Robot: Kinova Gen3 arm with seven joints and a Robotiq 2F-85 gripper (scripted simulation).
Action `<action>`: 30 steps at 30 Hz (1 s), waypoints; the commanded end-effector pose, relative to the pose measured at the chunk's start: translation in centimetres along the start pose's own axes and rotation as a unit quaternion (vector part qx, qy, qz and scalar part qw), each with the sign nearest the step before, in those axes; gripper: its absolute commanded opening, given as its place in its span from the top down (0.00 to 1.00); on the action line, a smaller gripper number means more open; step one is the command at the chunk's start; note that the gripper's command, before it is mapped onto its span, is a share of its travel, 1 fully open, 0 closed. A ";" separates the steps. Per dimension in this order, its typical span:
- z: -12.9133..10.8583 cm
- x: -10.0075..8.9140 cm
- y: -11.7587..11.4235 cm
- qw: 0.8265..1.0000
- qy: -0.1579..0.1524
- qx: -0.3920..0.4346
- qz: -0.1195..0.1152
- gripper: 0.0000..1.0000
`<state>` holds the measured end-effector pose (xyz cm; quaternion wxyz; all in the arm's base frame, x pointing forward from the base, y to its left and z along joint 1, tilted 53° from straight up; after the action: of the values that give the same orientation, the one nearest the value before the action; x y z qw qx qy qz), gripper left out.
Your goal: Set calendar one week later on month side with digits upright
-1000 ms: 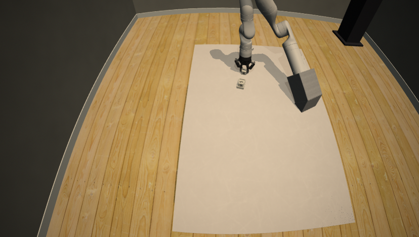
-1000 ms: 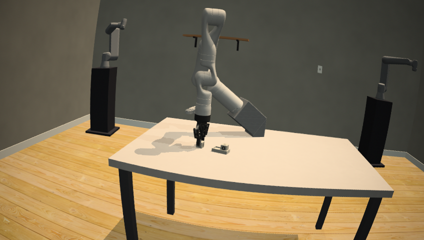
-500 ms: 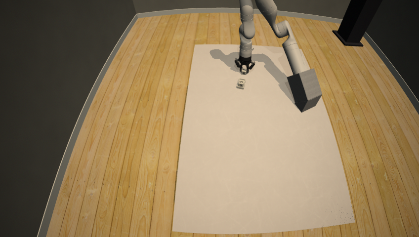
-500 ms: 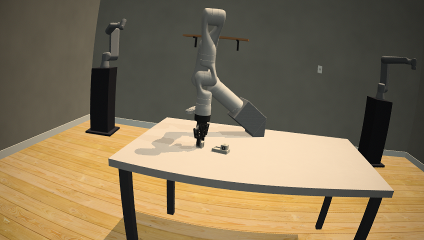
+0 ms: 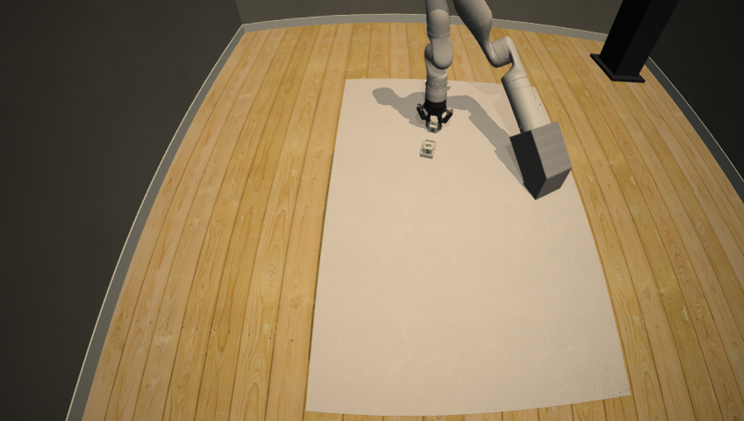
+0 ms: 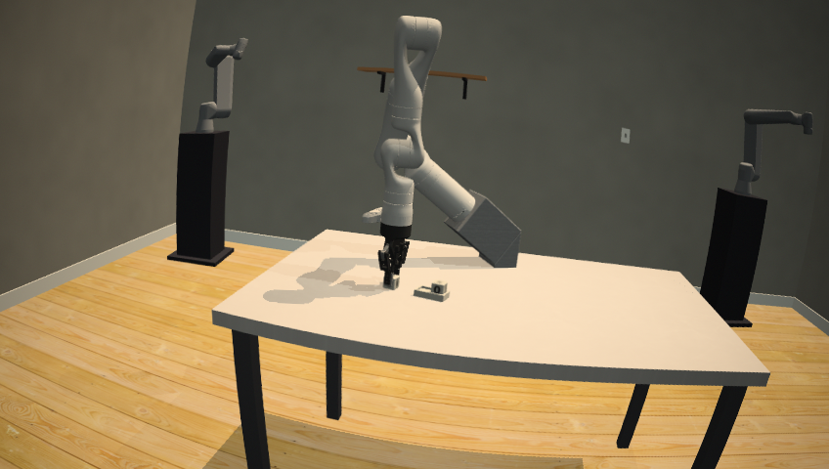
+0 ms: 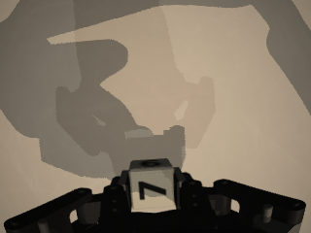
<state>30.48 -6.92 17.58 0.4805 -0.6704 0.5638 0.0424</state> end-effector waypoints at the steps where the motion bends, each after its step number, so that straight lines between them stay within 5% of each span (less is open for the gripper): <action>1: 0.0 0.0 0.0 1.000 0.000 0.000 0.000 0.72; 19: -0.1 -3.5 0.1 1.000 -0.005 0.000 -0.004 0.72; 30: -0.3 -7.7 0.3 1.000 -0.010 0.000 -0.011 0.72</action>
<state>27.31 -3.23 21.60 0.4839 -0.6664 0.5663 0.0338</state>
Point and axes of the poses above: the point where the finger pads meet when closed, its own x axis out along the fingers, its own y axis across the jaws, z = x × y, the point moved 7 cm from there along -x, back along the fingers, and after that the axes turned 10 degrees about x, right-handed, at the moved point
